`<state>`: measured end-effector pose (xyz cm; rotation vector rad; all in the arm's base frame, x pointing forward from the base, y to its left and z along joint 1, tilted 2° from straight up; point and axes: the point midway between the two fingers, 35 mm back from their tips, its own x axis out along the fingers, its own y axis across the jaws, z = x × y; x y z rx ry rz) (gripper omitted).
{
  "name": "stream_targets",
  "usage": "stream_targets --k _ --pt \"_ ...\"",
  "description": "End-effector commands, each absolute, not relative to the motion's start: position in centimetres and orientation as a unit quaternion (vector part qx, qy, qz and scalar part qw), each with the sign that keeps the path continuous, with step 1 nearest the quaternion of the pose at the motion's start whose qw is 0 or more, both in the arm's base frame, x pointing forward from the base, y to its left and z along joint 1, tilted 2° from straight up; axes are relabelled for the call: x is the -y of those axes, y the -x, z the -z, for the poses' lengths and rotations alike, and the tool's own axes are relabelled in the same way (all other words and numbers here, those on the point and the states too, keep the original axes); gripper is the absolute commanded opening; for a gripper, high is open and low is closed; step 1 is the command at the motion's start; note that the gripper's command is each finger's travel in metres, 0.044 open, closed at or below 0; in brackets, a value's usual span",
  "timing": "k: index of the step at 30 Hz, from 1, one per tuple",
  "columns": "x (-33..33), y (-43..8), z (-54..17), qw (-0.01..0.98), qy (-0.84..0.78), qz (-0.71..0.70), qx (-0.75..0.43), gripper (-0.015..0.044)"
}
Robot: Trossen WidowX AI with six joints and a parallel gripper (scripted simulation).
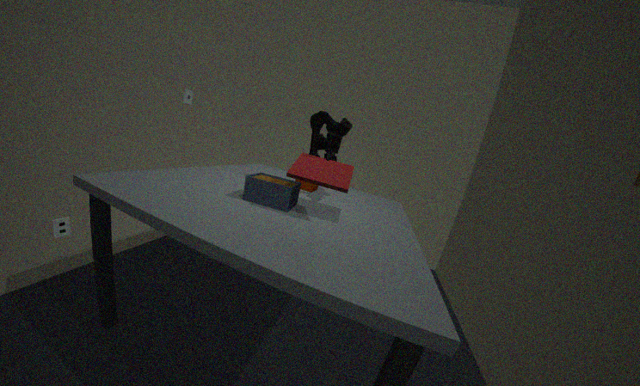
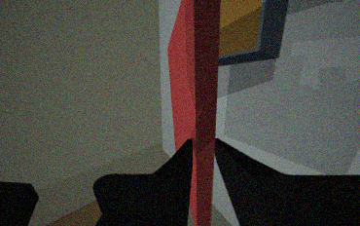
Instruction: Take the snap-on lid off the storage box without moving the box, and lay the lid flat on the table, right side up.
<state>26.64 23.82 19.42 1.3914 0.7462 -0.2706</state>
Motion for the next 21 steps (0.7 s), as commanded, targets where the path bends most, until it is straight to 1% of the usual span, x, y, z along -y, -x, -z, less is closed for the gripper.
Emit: stream_targets --k 1,21 --pt "-24.8 -26.5 -20.3 0.692 -0.633 0.116 -0.327 0.0" --pt "-28.5 -25.1 -20.3 0.691 -0.634 0.116 -0.328 0.0"
